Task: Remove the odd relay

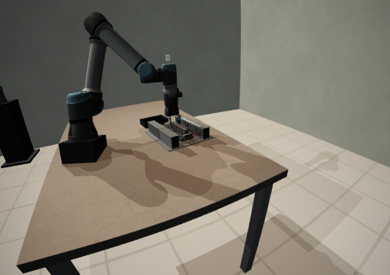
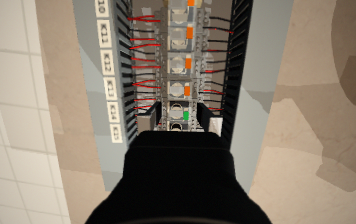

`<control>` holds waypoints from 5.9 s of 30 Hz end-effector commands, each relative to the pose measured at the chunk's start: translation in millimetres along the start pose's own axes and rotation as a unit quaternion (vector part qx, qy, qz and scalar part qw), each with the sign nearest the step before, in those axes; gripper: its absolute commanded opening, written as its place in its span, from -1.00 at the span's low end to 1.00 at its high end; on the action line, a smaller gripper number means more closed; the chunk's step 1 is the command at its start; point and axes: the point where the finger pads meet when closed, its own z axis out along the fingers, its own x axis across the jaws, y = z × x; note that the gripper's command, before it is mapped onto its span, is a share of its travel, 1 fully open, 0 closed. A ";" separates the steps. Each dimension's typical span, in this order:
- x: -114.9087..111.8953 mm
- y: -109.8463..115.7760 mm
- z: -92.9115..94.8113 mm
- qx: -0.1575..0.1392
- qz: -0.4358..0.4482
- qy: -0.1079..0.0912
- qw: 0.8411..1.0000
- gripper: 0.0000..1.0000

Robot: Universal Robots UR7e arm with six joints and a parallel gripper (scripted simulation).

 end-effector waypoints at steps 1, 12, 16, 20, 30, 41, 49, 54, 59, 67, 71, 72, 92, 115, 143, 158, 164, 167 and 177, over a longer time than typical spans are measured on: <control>0.8 0.8 1.5 -0.001 0.000 0.001 1.000 0.97; 0.8 0.8 1.5 -0.001 0.000 0.001 1.000 0.97; 0.8 0.8 1.5 -0.001 0.000 0.001 1.000 0.97; 0.8 0.8 1.5 -0.001 0.000 0.001 1.000 0.97; 0.8 0.8 1.5 -0.001 0.000 0.001 1.000 -1.00; 0.8 0.8 1.5 -0.001 0.000 0.001 1.000 -1.00; 0.8 0.8 1.5 -0.001 0.000 0.001 1.000 -1.00; 0.8 0.8 1.5 -0.001 0.000 0.001 1.000 -1.00; 0.8 0.8 1.5 -0.001 0.000 0.001 1.000 -1.00; 0.8 0.8 1.5 -0.001 0.000 0.001 1.000 -1.00; 0.8 0.8 1.5 -0.001 0.000 0.001 1.000 -1.00; 0.8 0.8 1.5 -0.001 0.000 0.001 1.000 -1.00; 0.8 0.8 1.5 -0.001 0.000 0.001 1.000 -1.00; 0.7 0.7 1.4 -0.001 0.000 0.004 1.000 -1.00; -0.3 0.7 -0.2 0.000 0.000 0.019 1.000 -1.00; -0.4 0.7 -0.2 -0.001 0.000 0.020 1.000 -1.00; -0.4 0.7 -0.2 -0.001 0.000 0.019 1.000 -1.00; -0.2 0.7 -0.3 -0.001 0.001 0.015 1.000 -1.00; 0.4 0.7 -0.5 -0.001 0.000 -0.001 1.000 -1.00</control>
